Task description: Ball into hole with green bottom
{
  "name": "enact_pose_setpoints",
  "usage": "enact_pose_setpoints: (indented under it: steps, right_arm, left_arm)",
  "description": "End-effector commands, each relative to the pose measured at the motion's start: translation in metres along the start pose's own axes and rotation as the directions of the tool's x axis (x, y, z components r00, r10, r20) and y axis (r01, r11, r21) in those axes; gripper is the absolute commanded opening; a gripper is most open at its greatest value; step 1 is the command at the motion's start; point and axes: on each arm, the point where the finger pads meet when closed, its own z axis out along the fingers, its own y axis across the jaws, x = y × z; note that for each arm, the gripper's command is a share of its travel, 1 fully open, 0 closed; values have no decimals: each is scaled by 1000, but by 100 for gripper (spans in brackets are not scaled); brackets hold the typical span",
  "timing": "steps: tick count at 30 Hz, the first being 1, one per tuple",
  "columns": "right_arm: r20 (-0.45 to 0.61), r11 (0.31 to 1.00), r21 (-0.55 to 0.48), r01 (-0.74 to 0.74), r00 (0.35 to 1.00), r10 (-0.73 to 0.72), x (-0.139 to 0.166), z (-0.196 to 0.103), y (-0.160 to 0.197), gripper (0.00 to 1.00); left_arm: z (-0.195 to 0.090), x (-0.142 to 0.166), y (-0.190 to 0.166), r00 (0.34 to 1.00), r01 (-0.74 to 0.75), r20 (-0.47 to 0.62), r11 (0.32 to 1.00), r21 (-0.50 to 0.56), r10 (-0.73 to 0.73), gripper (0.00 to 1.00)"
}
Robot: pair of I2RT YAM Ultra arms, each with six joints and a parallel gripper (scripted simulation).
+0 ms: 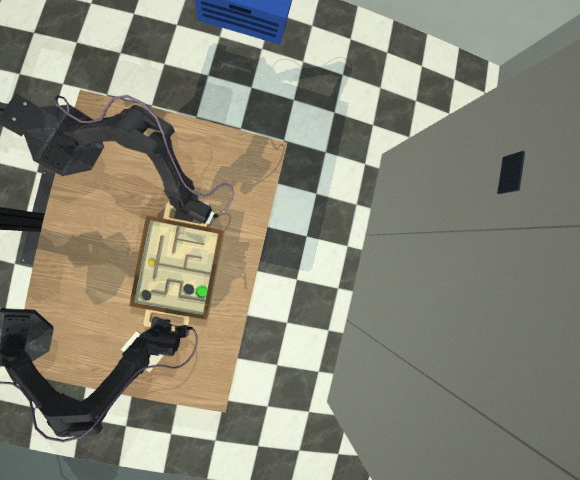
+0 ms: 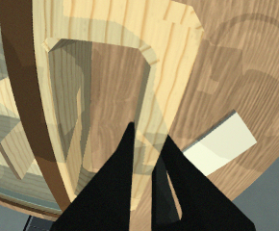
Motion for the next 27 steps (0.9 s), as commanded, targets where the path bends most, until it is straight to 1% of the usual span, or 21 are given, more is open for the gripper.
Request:
enact_pose_setpoints:
  steps: [1,2,4,5,6,7,8,9,11,12,14,15,16,17,19,20,22,23,25,26,27]
  right_arm:
    - [97,999,46,-23,995,18,-19,-20,-8,0]
    - [126,999,5,-33,992,32,-26,-18,-8,0]
    - [121,999,42,-31,992,26,-18,-21,-8,0]
    - [139,999,-12,-34,990,35,-21,-15,-10,0]
    - [87,999,-22,-24,996,26,-16,-13,-9,0]
    - [84,999,-29,-26,996,28,-23,-15,-11,0]
    - [130,999,-38,-39,991,43,-35,-16,-12,0]
    - [82,999,-45,-31,996,34,-30,-13,-13,0]
    - [26,999,-43,-16,1000,17,-18,-1,-10,0]
    - [84,999,-17,-31,996,33,-34,-12,-11,0]
    - [84,999,-17,-31,996,33,-34,-12,-11,0]
    - [12,1000,15,-20,1000,20,-18,-9,-10,0]
    - [-12,1000,3,-9,1000,9,-12,-1,-4,0]
    - [104,998,26,-52,993,50,-37,-16,-12,0]
    - [106,998,43,-46,994,41,-24,-19,-11,0]
    - [113,999,27,-35,993,32,-22,-17,-8,0]
    - [115,998,56,-39,993,32,-16,-20,-10,0]
    - [111,999,42,-32,993,28,-14,-20,-8,0]
    - [119,999,18,-37,992,34,-25,-19,-14,0]
    - [104,1000,22,-19,994,17,-26,-26,-9,0]
    - [67,1000,-18,-22,997,23,-24,-19,-12,0]
  left_arm:
    - [-5,-14,6,996,13,82,1000,17,-14,0]
    - [-12,-7,2,997,8,81,1000,-17,-7,0]
    - [-10,-7,-6,995,-9,103,1000,29,6,0]
    - [-13,1,3,996,11,87,999,-35,-8,0]
    - [-18,3,4,999,3,42,999,-46,-1,0]
    - [-23,-2,3,999,5,41,999,-52,-3,0]
    - [-27,-10,1,998,10,69,998,-57,-6,0]
    - [-28,-5,2,1000,-2,26,998,-69,3,0]
    - [-31,-7,2,1000,-9,7,997,-71,9,0]
    - [-25,-20,6,999,15,51,999,-49,-13,0]
    - [-25,-20,6,999,15,51,999,-49,-13,0]
    - [-18,-14,3,1000,-3,4,1000,-10,3,0]
    - [-6,-2,4,999,-13,-42,999,-34,11,0]
    - [-12,-22,2,997,8,74,1000,10,-9,0]
    - [-9,-16,4,996,8,88,1000,23,-10,0]
    - [-8,-10,6,996,11,85,1000,-1,-11,0]
    - [-5,-9,5,995,6,100,999,33,-9,0]
    - [-5,-2,6,997,1,81,1000,12,-2,0]
    - [-16,-2,1,998,-5,69,1000,-17,6,0]
    - [-18,-9,0,997,-7,73,1000,-1,7,0]
    - [-23,-4,5,1000,0,29,999,-43,1,0]
